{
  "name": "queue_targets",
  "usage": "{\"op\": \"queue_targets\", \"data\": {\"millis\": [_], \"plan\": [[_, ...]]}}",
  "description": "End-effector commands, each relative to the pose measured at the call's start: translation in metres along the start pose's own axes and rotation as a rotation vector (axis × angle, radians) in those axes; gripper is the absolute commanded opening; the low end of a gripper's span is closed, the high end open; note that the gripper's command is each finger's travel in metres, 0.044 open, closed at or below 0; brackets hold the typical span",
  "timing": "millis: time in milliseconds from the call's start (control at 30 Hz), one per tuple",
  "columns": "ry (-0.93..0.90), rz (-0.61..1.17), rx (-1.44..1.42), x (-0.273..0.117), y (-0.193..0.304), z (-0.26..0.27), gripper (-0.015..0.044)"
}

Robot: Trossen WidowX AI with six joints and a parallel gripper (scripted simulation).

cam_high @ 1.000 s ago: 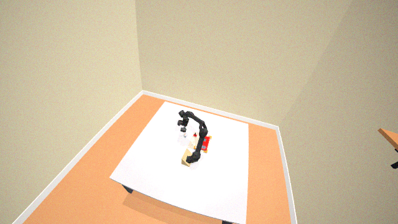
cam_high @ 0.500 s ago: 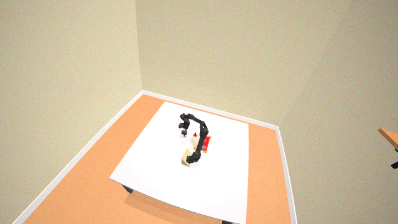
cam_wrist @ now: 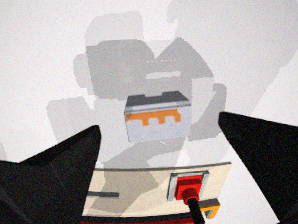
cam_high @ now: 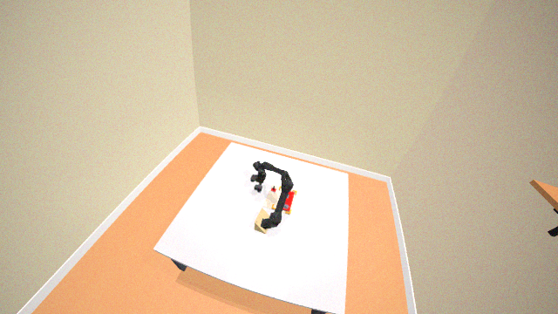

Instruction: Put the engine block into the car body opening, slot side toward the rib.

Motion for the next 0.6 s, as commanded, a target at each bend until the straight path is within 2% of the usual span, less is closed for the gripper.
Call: {"op": "queue_targets", "data": {"millis": [0,467,567], "plan": [[0.001,0.004,-0.009,0.007,0.0,0.001,0.044],[0.001,0.005,-0.008,0.027,0.001,0.001,0.044],[0.001,0.005,-0.008,0.027,0.001,0.001,0.0361]]}}
Point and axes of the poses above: the point midway between the two fingers, 35 mm back from their tips, its own x axis out along the fingers, its own z axis across the jaws, y = z × x, the point moved 5 cm from there along -x, back along the fingers, and after that the axes turned 10 degrees about x, right-handed, at the moved point
